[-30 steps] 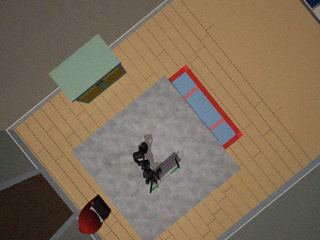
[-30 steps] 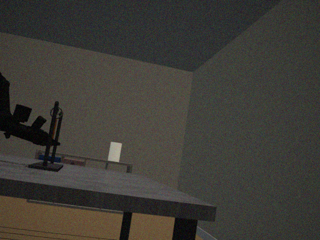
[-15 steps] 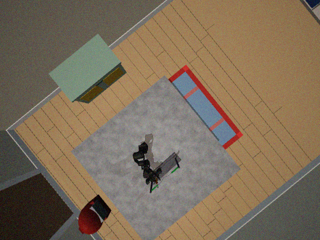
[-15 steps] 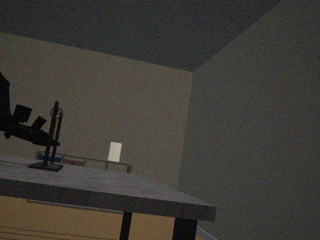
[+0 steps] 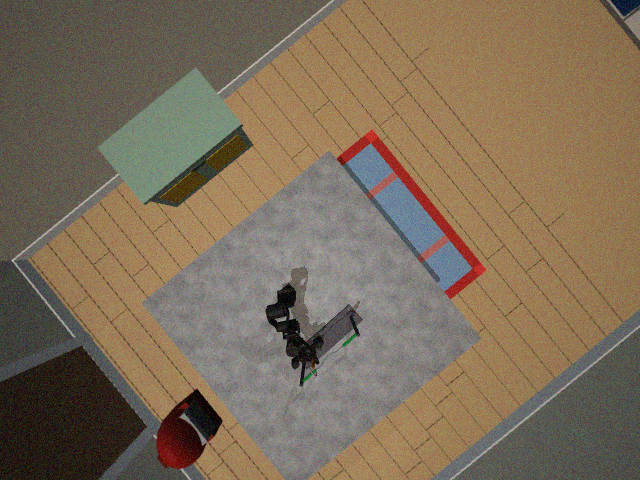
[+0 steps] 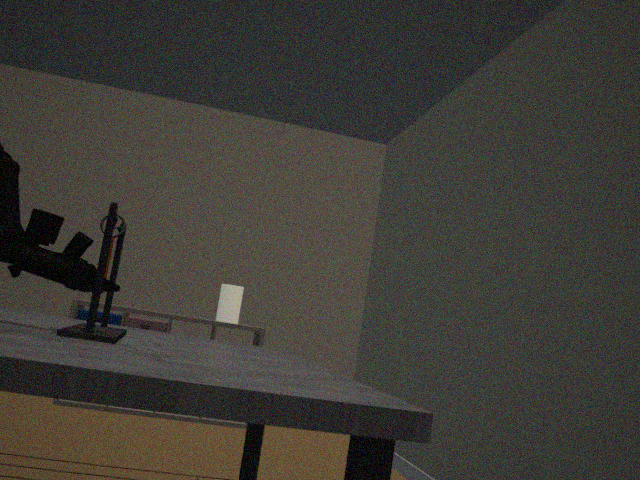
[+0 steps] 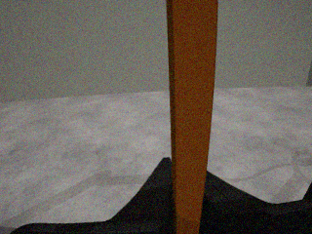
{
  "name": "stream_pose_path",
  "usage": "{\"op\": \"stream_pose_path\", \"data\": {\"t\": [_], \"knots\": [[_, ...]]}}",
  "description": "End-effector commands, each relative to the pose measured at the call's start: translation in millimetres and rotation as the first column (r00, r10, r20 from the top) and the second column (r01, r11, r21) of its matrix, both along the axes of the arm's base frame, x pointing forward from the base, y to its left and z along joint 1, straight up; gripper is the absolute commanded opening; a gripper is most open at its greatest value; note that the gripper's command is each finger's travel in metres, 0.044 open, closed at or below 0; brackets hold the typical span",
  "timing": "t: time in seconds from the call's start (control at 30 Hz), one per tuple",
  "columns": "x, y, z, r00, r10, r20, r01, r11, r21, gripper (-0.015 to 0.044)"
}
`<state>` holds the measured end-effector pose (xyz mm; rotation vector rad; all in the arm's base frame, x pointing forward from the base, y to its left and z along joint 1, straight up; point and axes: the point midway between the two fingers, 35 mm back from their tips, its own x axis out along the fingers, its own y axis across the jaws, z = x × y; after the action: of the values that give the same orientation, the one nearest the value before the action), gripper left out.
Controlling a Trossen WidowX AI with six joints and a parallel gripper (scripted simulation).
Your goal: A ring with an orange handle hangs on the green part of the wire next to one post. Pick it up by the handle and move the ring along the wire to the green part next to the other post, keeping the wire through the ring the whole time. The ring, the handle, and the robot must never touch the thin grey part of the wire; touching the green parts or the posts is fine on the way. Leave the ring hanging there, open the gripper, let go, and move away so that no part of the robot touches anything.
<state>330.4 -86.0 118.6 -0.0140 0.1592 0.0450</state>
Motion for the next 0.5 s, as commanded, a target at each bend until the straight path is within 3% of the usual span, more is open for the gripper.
{"op": "stream_pose_path", "data": {"t": [0.0, 0.47], "knots": [[0, 0, 0, 1.0, 0.0, 0.0, 0.0, 1.0, 0.0, -0.015], [0, 0, 15, 1.0, 0.006, 0.001, -0.006, 1.0, 0.002, -0.015]]}}
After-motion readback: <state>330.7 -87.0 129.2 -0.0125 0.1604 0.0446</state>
